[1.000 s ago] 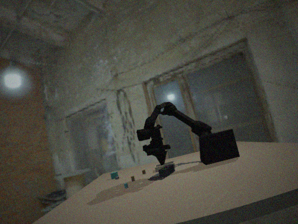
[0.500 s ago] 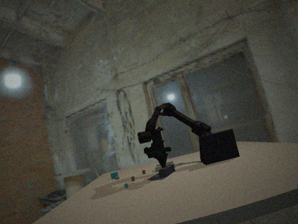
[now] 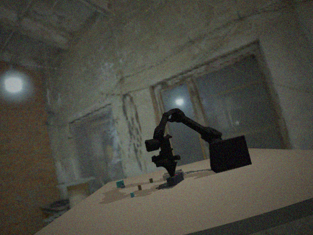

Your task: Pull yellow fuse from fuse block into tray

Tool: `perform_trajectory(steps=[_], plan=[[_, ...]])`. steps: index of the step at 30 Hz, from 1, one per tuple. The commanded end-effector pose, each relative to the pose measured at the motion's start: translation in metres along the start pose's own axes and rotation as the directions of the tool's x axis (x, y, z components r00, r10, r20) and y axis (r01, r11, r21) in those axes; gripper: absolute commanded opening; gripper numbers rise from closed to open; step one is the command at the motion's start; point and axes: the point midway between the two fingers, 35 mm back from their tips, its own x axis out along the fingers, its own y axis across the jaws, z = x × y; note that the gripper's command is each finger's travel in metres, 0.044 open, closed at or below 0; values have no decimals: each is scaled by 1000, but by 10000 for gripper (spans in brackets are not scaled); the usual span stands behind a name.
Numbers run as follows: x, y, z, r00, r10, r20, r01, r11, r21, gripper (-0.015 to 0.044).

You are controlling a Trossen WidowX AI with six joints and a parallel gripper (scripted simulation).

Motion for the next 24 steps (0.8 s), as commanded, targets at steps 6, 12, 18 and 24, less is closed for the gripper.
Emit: perform_trajectory(steps=[6,12,18,24], plan=[[7,0,0,1000,-2,3,2,1000,-4,65],[6,0,0,1000,-1,0,1,1000,1,39],[6,0,0,1000,-1,0,1,1000,1,0],[6,0,0,1000,0,0,0,1000,1,0]])
